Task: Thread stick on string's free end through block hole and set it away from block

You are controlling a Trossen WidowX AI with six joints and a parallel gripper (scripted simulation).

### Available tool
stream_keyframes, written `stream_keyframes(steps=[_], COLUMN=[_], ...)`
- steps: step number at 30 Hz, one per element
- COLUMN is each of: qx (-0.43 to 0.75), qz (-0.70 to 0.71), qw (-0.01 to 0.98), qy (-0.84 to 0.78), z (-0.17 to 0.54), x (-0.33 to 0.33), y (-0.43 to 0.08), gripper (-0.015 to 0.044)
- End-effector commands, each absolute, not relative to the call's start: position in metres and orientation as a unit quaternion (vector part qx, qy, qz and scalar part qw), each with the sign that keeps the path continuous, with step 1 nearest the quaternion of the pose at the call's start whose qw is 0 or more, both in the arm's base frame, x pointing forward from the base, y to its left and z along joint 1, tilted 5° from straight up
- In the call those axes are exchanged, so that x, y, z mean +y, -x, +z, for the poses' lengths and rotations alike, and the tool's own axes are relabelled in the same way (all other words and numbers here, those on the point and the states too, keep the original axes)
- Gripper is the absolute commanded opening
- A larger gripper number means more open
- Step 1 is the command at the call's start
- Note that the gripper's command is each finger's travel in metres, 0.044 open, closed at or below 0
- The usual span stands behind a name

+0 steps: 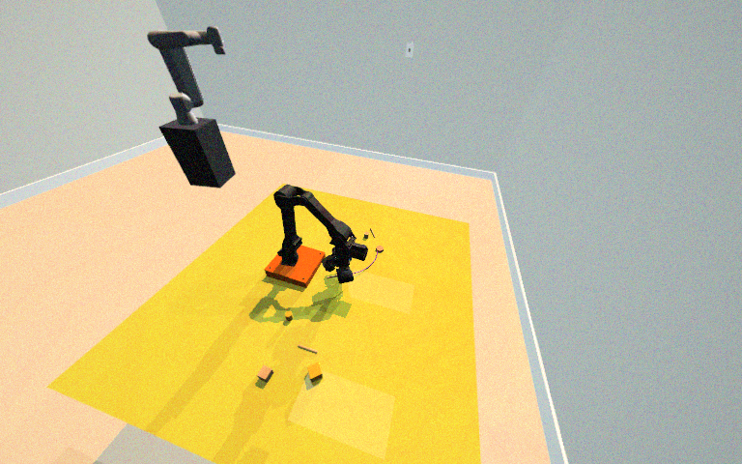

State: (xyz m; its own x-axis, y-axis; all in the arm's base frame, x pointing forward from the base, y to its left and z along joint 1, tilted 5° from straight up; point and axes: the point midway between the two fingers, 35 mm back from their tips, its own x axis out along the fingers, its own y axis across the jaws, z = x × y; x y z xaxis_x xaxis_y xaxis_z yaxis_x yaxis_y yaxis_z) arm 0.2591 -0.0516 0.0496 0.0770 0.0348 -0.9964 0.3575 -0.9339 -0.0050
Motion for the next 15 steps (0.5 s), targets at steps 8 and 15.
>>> stream_keyframes(steps=[8,15], qx=[0.134,0.134], qz=[-0.658,-0.659], qw=[0.125,0.125], qy=[-0.73,-0.73], z=[0.07,0.077], x=[-0.053,-0.053], y=[-0.26,-0.259], gripper=[0.0,0.0])
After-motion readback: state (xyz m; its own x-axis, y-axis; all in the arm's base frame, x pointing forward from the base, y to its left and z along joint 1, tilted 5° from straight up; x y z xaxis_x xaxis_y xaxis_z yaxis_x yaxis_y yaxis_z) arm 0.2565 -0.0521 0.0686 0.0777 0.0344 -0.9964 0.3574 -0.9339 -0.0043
